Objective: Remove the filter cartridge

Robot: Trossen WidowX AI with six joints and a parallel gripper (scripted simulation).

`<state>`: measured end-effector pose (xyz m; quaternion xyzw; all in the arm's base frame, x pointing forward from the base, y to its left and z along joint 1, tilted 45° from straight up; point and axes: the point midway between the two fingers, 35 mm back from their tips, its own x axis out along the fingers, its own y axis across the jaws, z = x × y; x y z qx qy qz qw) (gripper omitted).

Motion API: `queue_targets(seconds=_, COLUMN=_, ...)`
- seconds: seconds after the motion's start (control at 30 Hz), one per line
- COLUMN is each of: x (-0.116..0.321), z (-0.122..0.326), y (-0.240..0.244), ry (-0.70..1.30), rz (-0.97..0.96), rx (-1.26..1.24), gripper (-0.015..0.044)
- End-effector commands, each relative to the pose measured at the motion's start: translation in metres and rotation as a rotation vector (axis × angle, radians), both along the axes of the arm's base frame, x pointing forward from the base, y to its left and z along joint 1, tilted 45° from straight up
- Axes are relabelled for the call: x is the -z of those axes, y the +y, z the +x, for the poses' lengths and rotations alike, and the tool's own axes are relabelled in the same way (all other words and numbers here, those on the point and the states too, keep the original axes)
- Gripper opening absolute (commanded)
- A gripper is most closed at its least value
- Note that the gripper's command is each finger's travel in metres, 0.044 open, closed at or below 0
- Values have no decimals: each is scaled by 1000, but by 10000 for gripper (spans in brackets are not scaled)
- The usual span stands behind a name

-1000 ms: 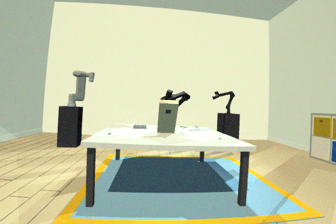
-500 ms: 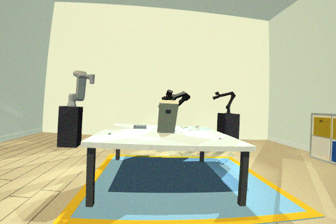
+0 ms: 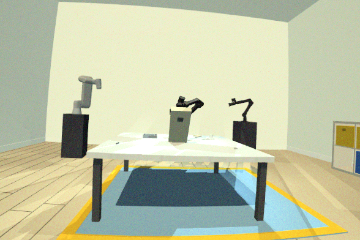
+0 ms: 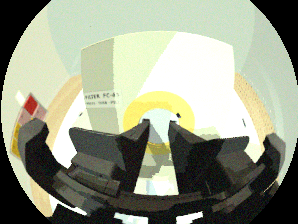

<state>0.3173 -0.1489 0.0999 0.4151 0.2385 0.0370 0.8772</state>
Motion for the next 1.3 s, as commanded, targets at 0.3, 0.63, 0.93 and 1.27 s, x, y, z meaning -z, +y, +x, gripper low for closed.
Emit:
queue_targets(seconds=0.3, x=2, z=3, y=3, ry=-112, rz=-408, rx=-181, gripper=0)
queue_targets(seconds=0.63, x=2, z=2, y=3, ry=-202, rz=-709, rx=-315, gripper=0)
queue_targets(seconds=0.93, x=-2, z=-11, y=-4, ry=-186, rz=-692, rx=-313, gripper=0)
queue_targets(seconds=1.27, x=-19, z=-51, y=-16, ry=-172, rz=-655, rx=-299, gripper=0)
